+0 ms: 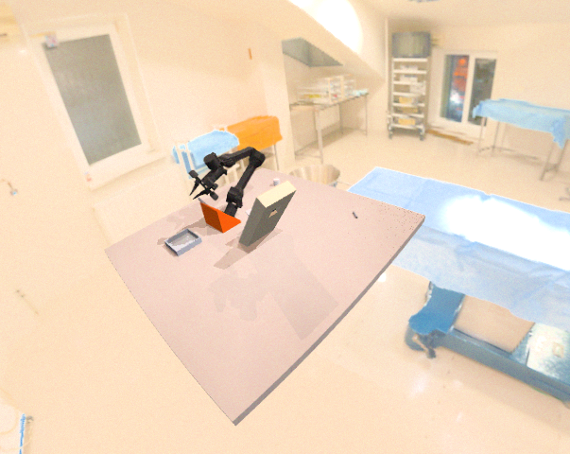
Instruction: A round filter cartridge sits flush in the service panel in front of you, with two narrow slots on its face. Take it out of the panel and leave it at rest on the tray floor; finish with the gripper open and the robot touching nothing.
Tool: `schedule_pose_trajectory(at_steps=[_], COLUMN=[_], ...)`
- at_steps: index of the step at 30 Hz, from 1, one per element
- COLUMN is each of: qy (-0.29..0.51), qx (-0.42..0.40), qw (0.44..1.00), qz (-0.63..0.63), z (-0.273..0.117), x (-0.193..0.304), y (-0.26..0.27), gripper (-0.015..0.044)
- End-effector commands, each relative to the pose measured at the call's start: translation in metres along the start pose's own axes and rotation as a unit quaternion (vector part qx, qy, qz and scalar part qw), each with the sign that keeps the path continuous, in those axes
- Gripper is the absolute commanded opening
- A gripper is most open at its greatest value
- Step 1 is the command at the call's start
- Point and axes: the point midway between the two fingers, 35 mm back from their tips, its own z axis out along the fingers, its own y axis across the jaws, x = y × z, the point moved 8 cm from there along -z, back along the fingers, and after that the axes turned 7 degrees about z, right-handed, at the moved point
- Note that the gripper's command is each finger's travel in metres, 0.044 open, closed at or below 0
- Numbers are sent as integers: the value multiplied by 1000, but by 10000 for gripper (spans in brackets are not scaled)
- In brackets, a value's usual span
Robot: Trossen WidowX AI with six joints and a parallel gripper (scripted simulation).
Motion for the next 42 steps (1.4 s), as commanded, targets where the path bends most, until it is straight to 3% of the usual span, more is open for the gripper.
schedule_pose_trajectory(at_steps=[1, 7, 18, 42], qy=[-143, -300, -565, -566], qx=[-125, -232, -346, -346], qw=[971, 884, 630, 627], qz=[-144, -273, -406, -409], z=[-18, -48, -117, -115], x=[-45, -83, -129, -136], y=[24, 51, 90, 103], gripper=[92, 92, 92, 92])
